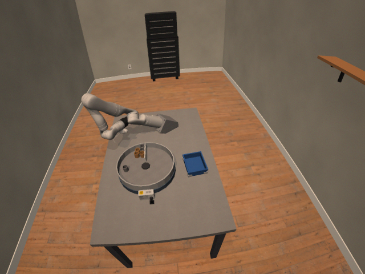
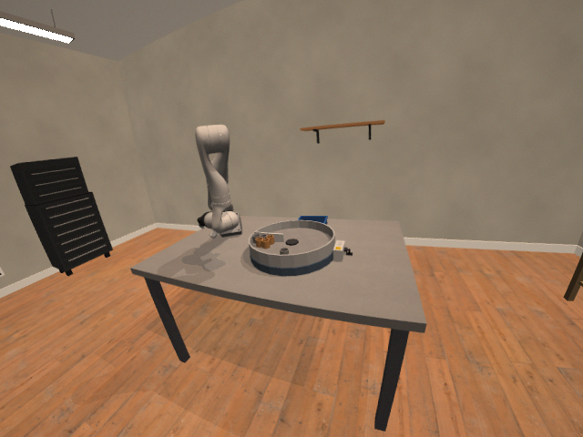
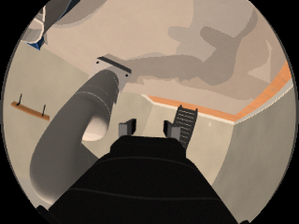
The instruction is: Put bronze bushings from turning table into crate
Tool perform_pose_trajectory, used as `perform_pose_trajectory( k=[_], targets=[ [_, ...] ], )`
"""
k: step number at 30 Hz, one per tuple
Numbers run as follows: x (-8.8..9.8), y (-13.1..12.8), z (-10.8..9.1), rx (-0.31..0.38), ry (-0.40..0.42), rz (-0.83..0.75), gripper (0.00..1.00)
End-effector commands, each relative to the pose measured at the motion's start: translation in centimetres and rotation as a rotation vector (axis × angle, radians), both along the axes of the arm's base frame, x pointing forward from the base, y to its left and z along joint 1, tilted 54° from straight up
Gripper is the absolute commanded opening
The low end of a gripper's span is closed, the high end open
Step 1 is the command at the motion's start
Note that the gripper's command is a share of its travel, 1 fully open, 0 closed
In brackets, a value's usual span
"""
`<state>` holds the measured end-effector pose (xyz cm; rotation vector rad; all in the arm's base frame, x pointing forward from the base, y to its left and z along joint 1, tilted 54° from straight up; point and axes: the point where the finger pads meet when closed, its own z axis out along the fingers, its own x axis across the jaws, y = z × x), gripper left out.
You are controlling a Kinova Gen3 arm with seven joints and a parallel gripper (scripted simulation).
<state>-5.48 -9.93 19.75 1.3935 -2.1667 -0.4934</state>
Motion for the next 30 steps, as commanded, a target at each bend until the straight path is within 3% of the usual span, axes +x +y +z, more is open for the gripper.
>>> perform_pose_trajectory(
  k=[1, 6, 7, 11, 23, 24, 28, 30],
  targets=[
    [3.6, 1.5, 1.9, 0.014, 0.094, 0.220, 1.00],
    [3.6, 1.5, 1.9, 0.014, 0.094, 0.220, 1.00],
    [0.7, 0.2, 0.5, 0.003, 0.020, 0.044, 1.00],
    [3.7, 0.8, 2.2, 0.014, 0.095, 0.220, 1.00],
    [3.7, 0.8, 2.2, 0.014, 0.095, 0.220, 1.00],
    [0.7, 0.0, 0.5, 0.003, 0.020, 0.044, 1.00],
    [3.6, 0.0, 2.6, 0.015, 0.096, 0.220, 1.00],
    [3.6, 0.0, 2.6, 0.015, 0.096, 0.220, 1.00]
  ],
)
